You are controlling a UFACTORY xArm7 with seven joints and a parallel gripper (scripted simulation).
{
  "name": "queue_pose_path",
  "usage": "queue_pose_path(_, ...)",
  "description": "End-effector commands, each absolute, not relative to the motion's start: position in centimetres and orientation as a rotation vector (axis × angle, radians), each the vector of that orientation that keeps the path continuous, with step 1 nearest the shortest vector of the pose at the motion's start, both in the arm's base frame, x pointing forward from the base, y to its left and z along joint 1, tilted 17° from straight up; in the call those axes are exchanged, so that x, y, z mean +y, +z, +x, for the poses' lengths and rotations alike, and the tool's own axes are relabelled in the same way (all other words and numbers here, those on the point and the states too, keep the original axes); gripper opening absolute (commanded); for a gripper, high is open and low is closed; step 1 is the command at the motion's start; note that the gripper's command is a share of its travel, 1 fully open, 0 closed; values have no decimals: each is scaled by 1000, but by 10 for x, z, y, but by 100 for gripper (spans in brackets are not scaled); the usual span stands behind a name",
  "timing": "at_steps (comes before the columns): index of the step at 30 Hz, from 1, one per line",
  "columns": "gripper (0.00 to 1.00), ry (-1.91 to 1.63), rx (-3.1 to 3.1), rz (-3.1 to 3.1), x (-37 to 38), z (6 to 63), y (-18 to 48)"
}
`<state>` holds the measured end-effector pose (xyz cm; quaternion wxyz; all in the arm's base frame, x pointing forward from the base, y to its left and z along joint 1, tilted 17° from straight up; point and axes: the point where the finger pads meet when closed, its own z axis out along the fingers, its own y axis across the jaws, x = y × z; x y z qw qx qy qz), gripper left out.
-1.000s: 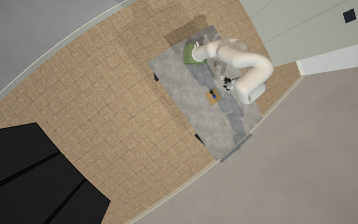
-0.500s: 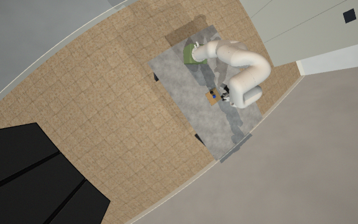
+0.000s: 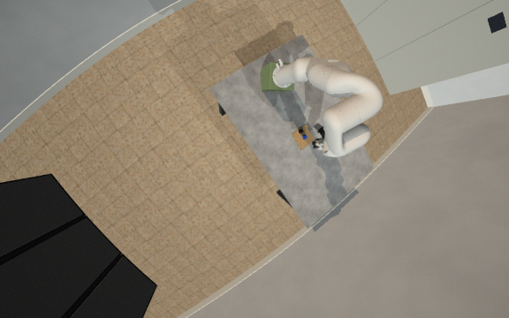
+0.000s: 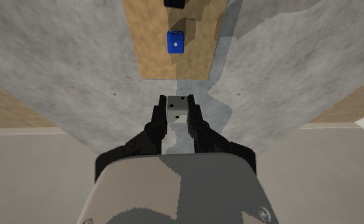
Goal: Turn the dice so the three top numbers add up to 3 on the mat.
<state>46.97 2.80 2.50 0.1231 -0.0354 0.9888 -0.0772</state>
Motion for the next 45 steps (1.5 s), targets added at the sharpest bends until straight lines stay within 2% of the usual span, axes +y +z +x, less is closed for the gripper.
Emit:
queue_pose_path(1, 21, -225, 2881, -101, 28, 471, 26)
queue_pose_path(12, 21, -225, 2881, -101, 26, 475, 14)
queue_pose_path(32, 21, -225, 2881, -101, 15, 494, -59)
queue_pose_path(45, 21, -225, 2881, -101, 14, 496, -65)
